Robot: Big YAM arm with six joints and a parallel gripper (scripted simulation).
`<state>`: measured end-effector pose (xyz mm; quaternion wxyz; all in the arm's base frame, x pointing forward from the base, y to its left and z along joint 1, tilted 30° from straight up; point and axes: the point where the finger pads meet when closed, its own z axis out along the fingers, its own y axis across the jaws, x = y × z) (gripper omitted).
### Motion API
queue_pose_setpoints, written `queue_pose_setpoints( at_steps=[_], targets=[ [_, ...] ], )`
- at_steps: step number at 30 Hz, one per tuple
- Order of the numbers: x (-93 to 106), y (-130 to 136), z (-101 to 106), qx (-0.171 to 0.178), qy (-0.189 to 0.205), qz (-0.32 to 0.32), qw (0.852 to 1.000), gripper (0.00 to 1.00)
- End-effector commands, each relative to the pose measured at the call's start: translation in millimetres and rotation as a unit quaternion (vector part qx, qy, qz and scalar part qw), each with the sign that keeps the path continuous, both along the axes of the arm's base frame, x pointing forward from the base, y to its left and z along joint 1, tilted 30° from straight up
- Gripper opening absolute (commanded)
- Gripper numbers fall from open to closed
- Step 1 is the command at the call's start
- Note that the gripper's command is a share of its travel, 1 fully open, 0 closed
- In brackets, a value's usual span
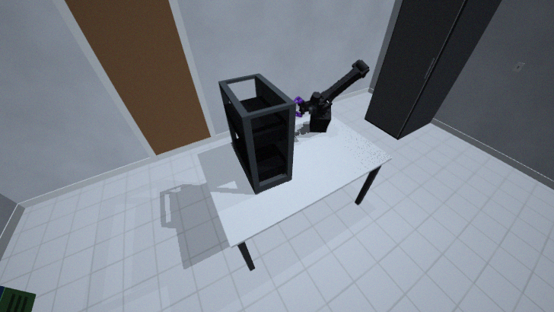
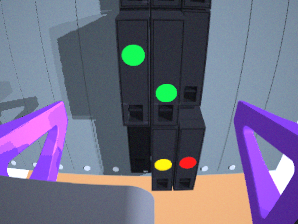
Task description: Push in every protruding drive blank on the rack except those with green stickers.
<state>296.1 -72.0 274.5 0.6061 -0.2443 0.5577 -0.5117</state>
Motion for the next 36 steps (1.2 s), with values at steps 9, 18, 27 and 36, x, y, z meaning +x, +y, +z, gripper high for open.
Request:
queue_pose_setpoints(
  at_steps=[9, 18, 27, 36],
  targets=[
    [4.8, -2.4, 25.8, -0.009, -0.022, -0.004, 1.0, 1.0],
    [4.8, -2.4, 25.8, -0.009, -0.022, -0.004, 1.0, 1.0],
    [4.8, -2.4, 25.8, -0.009, -0.022, -0.004, 1.0, 1.0],
    [4.3, -5.3, 26.5, -0.007, -0.024, -0.005, 1.0, 1.0]
  ],
)
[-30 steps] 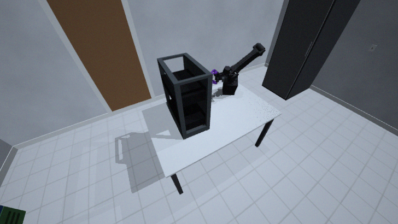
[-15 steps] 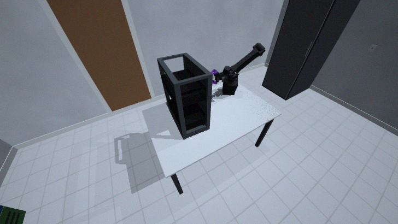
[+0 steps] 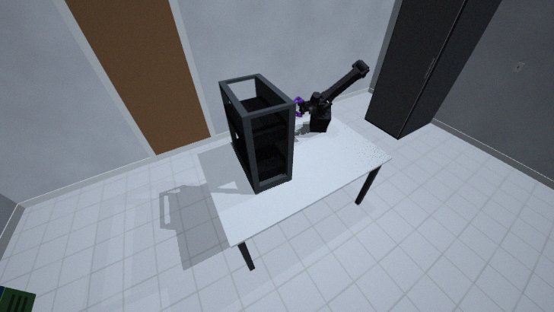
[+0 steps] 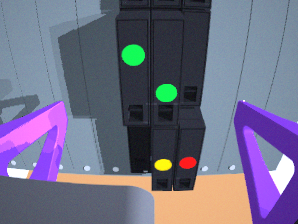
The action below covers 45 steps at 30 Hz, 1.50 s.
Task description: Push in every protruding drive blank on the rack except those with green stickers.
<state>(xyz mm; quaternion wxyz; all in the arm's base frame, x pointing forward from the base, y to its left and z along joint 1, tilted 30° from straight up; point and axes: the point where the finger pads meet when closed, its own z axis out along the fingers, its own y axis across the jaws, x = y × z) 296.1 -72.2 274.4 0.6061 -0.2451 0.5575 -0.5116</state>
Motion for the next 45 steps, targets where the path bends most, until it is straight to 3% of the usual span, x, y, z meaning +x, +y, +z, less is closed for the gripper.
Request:
queue_pose_setpoints(
  at_steps=[1, 16, 31, 45],
  targets=[
    [4.3, -6, 27, -0.004, -0.025, -0.005, 1.0, 1.0],
    [8.0, -44, 24, -0.007, -0.027, -0.004, 1.0, 1.0],
    [12.3, -124, 5, -0.012, -0.019, -0.005, 1.0, 1.0],
    [14.8, -143, -1, -0.011, -0.016, -0.001, 1.0, 1.0]
  ],
)
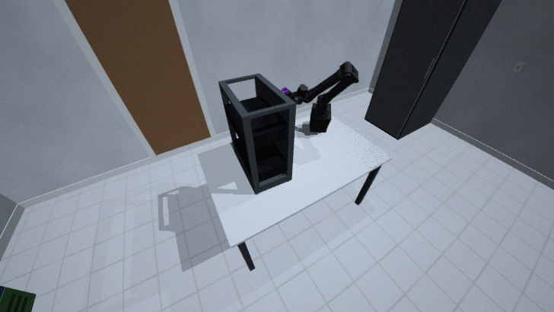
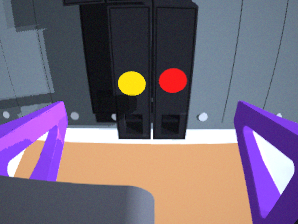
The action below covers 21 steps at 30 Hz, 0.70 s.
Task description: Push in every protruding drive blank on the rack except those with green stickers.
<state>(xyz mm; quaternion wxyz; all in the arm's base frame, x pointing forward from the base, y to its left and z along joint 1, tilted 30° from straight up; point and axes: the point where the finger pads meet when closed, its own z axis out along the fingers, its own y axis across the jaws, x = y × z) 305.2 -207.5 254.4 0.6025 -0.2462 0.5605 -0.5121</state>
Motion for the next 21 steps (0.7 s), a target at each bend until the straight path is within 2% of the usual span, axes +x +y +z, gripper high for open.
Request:
queue_pose_setpoints(
  at_steps=[1, 21],
  targets=[
    [4.5, -6.5, 16.5, -0.009, -0.019, 0.002, 1.0, 1.0],
    [4.6, -6.6, 15.0, -0.006, -0.016, 0.001, 1.0, 1.0]
  ],
)
